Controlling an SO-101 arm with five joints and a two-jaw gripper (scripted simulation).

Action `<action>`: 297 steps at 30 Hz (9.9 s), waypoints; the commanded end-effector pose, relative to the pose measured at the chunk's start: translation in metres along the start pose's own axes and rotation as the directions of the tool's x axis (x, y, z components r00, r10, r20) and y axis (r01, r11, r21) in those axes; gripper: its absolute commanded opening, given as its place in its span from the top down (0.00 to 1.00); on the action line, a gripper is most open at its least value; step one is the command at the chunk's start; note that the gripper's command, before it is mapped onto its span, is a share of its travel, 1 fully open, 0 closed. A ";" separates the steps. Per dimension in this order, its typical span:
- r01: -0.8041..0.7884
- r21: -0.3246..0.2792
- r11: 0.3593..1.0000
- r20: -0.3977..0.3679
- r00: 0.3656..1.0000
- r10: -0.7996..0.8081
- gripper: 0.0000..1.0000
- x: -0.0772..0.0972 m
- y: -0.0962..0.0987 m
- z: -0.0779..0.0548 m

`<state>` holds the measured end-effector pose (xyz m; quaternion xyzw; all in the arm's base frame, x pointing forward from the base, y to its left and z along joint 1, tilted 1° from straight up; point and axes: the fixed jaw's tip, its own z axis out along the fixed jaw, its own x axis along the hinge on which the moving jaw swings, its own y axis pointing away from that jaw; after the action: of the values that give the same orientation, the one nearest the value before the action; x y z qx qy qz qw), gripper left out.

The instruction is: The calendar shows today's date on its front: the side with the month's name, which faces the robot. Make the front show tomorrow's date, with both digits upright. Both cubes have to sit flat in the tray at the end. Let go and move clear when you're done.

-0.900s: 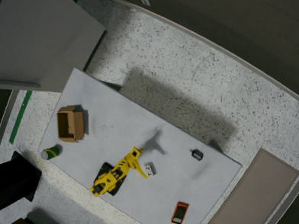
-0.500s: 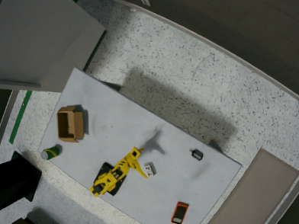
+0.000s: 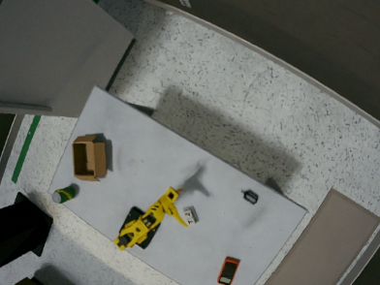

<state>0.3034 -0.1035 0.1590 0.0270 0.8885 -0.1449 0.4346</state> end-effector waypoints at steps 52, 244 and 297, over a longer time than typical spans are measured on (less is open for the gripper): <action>0.786 -0.177 0.592 -0.167 0.569 -0.805 0.24 0.071 -0.026 -0.027; 0.420 -0.331 -0.845 0.164 -0.856 -0.490 0.65 0.136 -0.050 -0.124; 0.774 -0.425 0.470 -0.260 0.394 -0.882 0.65 0.110 -0.062 -0.079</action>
<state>0.1615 -0.1500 0.1341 -0.4539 0.8546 -0.2377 0.0838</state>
